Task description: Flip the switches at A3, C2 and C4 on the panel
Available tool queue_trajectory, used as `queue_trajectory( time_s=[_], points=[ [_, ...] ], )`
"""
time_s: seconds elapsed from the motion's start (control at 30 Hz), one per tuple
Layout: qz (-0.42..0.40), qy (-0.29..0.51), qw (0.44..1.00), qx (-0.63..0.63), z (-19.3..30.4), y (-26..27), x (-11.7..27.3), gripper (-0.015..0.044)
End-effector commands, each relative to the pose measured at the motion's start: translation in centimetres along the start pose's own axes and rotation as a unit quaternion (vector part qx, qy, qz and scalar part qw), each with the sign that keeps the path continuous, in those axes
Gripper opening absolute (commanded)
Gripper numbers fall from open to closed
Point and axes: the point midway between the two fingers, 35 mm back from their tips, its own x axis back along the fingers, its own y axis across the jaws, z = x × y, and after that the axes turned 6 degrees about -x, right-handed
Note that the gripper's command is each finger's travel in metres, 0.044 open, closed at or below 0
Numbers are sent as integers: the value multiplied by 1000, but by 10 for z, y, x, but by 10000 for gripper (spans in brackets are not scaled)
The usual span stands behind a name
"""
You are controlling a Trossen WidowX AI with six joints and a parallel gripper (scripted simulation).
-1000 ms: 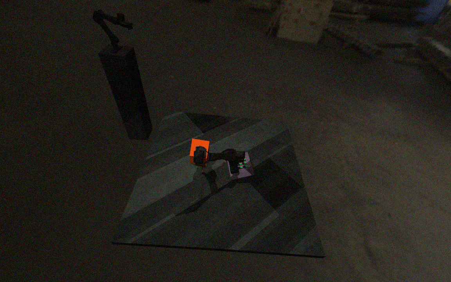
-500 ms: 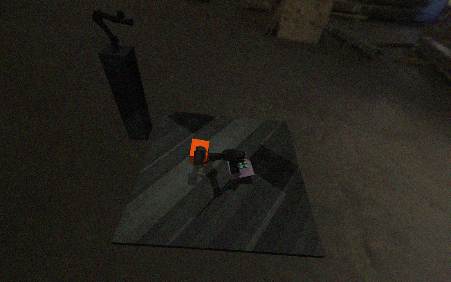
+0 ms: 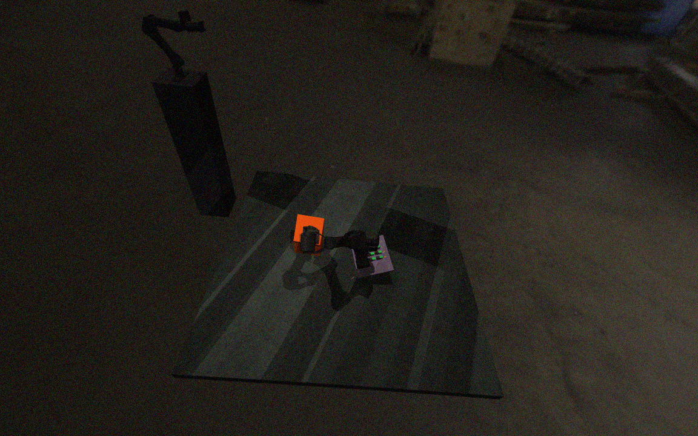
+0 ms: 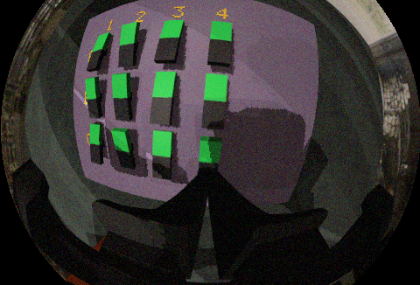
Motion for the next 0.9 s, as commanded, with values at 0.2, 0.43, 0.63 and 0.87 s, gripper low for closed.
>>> queue_trajectory(
  time_s=[0.2,0.43,0.63,0.87],
  points=[
    [-2,11,1000,1,-3,1,64,0],
    [-2,11,1000,0,-4,2,64,0],
    [-4,9,1000,-17,-27,30,67,0],
    [-3,10,1000,0,-47,56,70,0]
  ],
)
